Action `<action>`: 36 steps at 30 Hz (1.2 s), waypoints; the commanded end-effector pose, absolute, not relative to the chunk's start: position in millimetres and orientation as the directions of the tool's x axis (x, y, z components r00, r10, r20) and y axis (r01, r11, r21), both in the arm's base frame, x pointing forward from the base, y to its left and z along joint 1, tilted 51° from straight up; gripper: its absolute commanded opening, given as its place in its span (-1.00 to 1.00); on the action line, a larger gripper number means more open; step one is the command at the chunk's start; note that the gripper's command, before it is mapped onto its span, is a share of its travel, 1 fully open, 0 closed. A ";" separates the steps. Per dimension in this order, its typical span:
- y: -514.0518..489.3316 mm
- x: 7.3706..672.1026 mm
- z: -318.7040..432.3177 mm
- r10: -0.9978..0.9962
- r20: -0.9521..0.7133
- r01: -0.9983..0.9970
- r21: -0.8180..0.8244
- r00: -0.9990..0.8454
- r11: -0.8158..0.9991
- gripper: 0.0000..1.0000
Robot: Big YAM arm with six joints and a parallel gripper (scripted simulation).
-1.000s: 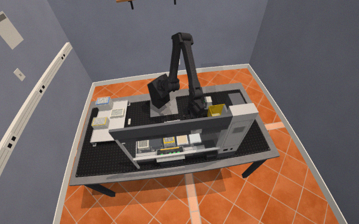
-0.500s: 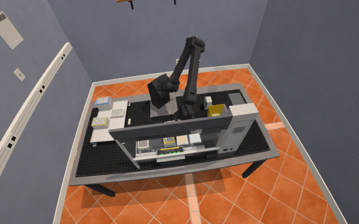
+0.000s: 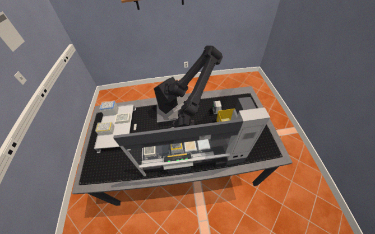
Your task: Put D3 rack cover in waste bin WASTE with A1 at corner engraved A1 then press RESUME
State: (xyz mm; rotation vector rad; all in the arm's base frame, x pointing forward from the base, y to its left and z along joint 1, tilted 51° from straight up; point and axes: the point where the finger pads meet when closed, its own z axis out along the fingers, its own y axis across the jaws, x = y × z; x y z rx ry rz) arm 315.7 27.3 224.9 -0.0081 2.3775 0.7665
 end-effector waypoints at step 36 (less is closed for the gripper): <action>-18.3 380.6 187.3 0.133 -0.614 -0.237 0.482 -0.778 0.844 1.00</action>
